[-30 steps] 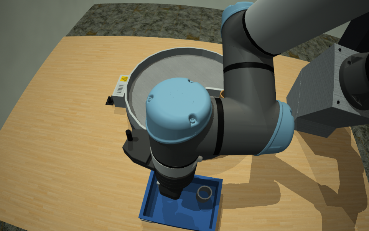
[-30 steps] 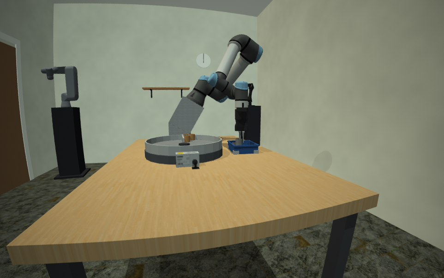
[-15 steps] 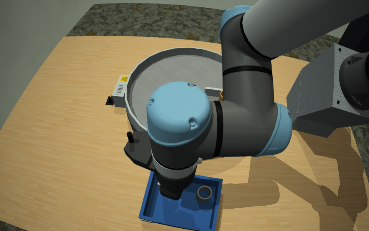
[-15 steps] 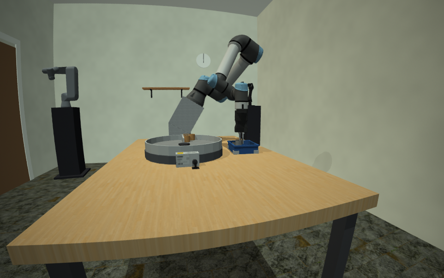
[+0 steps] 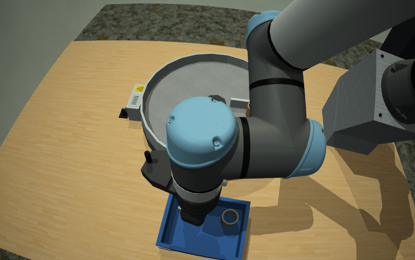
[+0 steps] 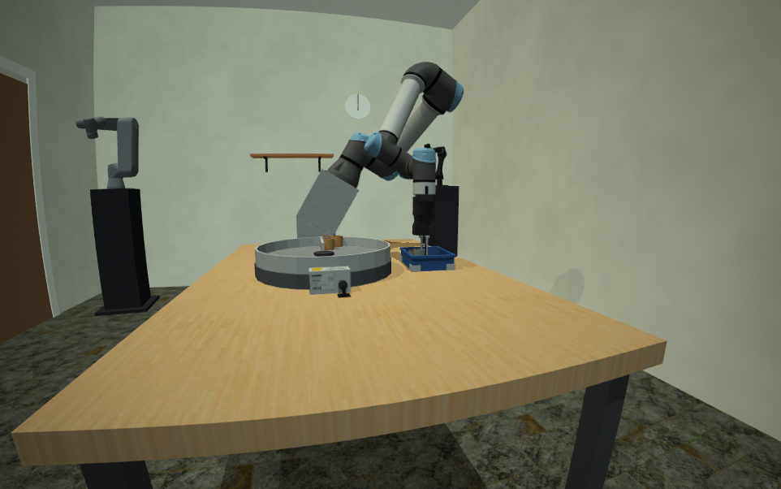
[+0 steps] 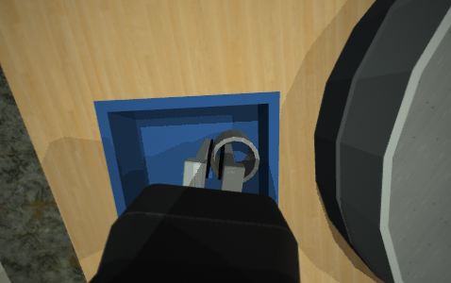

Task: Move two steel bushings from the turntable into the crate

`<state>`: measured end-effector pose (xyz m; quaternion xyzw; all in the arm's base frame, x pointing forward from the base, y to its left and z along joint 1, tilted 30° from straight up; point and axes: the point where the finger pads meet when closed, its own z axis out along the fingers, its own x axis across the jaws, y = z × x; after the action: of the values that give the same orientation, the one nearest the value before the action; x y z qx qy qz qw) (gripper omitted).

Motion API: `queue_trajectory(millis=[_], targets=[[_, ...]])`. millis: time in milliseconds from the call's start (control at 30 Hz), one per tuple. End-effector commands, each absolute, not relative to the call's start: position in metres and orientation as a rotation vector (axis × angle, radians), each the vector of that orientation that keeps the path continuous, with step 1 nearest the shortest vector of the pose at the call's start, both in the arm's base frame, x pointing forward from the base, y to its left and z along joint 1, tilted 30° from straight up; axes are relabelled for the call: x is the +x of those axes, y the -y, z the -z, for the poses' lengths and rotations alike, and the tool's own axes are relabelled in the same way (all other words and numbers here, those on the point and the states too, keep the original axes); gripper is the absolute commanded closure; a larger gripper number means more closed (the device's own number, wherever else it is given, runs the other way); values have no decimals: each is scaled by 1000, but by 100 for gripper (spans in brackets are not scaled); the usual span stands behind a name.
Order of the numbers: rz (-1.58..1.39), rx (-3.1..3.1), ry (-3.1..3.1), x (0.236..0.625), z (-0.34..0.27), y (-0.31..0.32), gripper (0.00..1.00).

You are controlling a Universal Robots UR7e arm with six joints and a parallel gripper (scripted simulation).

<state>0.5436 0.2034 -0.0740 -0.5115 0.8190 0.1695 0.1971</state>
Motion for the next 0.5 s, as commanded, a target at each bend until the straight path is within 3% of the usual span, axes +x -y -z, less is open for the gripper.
queue_trajectory(millis=[0,467], targets=[[-473,-1432,-2292,545,76,-205,100],[-473,-1432,-2292,545,81,-207,100]])
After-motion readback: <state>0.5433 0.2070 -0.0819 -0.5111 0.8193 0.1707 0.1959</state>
